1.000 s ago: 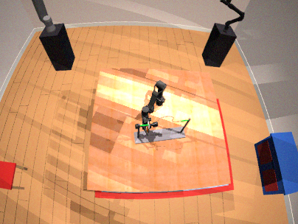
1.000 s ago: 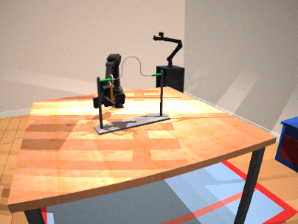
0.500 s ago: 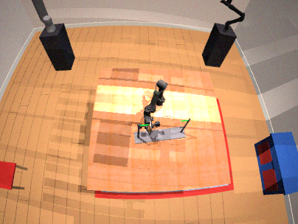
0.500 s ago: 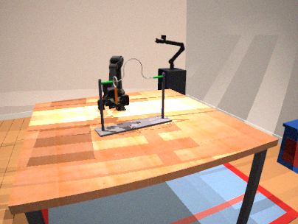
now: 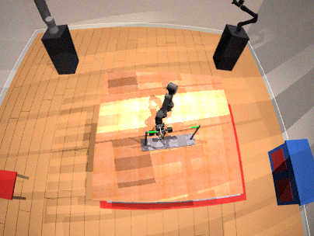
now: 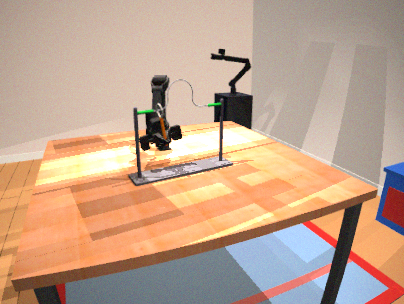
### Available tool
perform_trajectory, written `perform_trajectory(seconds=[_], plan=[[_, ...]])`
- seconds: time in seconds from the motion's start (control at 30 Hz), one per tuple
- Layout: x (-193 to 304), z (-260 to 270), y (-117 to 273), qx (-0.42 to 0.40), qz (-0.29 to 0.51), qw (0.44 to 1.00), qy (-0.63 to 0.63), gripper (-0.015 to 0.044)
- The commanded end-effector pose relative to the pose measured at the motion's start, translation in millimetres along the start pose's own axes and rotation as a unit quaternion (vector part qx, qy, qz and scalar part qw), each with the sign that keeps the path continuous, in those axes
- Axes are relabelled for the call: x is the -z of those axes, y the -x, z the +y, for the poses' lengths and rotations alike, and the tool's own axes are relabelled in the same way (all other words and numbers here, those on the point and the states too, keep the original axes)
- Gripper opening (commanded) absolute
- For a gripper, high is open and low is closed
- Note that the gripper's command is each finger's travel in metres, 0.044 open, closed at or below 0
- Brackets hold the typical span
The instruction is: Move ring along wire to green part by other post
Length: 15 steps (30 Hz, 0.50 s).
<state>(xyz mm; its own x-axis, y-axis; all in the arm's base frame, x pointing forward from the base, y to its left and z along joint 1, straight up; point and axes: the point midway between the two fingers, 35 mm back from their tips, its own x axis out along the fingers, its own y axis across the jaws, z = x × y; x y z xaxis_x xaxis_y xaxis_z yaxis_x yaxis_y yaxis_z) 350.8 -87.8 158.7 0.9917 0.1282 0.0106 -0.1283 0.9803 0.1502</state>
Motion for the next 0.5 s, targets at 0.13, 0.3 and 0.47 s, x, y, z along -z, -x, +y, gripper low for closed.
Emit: perform_trajectory(seconds=[0.13, 0.3, 0.47], plan=[[-2.5, 24.3, 0.0, 0.001, -0.002, 0.998, -0.067, -0.015], [-6.0, 42.6, -0.1, 0.001, -0.002, 0.993, -0.121, -0.015], [-11.9, 61.1, -0.3, 0.0, -0.002, 0.984, -0.178, -0.015]])
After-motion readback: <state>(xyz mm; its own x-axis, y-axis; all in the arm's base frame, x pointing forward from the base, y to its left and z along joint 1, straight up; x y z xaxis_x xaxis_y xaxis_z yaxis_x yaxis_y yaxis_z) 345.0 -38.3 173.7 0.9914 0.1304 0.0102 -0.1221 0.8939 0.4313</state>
